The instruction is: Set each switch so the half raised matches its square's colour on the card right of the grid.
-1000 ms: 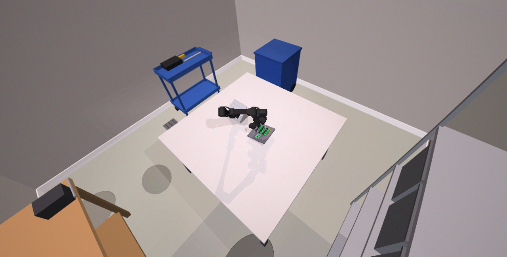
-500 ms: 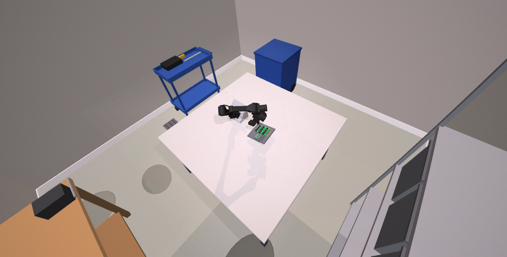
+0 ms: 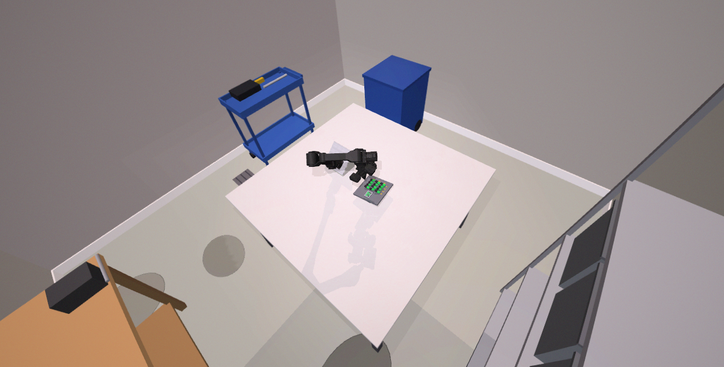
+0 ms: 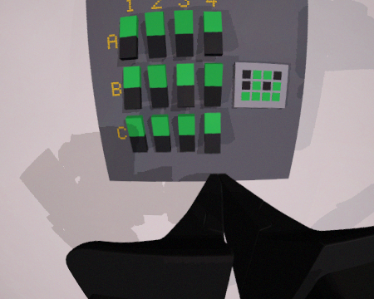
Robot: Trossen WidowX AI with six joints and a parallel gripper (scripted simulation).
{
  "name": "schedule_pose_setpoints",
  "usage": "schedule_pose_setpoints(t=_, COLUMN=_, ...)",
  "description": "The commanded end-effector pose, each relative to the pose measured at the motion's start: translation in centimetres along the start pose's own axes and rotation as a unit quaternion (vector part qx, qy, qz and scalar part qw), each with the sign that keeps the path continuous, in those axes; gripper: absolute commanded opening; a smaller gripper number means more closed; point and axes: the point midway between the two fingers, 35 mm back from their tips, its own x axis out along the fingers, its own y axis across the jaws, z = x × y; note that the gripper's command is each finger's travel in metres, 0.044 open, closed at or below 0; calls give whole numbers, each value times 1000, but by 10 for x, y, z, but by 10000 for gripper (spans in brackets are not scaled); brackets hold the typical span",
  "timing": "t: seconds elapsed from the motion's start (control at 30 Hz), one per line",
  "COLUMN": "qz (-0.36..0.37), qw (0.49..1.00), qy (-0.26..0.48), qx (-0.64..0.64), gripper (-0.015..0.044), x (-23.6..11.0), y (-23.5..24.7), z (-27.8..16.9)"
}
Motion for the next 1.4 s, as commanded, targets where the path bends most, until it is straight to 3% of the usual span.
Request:
schedule_pose_setpoints(t=0.0, qz=-2, qw=1000, qy=-6, qx=-5, gripper=0, x=17, y=-4, z=-1)
schedule_pose_setpoints(t=0.1, qz=-3, qw=1000, qy=-12, qx=-5, gripper=0, x=34, y=-5, z=-2)
schedule_pose_setpoints(t=0.77, qz=-3, qw=1000, qy=-12, qx=-5, gripper=0, x=57, y=-5, z=-2)
schedule_pose_setpoints(t=1.37, qz=-3, qw=1000, qy=-12, qx=-5, gripper=0, x=58, y=-5, z=-2)
